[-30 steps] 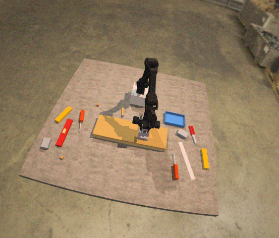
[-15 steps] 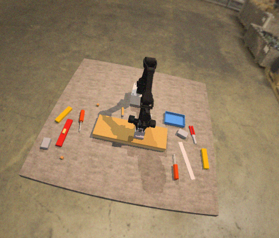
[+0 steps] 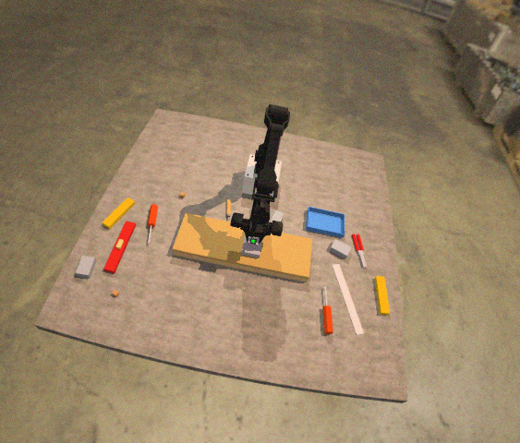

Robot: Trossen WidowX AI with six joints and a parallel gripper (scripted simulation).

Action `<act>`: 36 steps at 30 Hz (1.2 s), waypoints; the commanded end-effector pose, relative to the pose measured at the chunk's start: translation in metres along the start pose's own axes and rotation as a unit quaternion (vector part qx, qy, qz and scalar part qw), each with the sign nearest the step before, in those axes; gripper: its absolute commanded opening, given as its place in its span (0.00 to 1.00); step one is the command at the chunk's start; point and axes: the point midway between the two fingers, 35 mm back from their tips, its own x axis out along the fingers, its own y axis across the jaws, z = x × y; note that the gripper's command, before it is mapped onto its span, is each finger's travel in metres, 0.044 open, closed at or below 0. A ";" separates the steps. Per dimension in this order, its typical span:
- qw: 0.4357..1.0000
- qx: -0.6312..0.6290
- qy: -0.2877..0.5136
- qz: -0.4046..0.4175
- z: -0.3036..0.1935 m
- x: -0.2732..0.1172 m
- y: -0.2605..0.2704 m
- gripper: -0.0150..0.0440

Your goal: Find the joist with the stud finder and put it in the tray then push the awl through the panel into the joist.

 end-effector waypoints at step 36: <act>1.000 -0.002 0.001 -0.004 -0.002 0.000 -0.078 0.25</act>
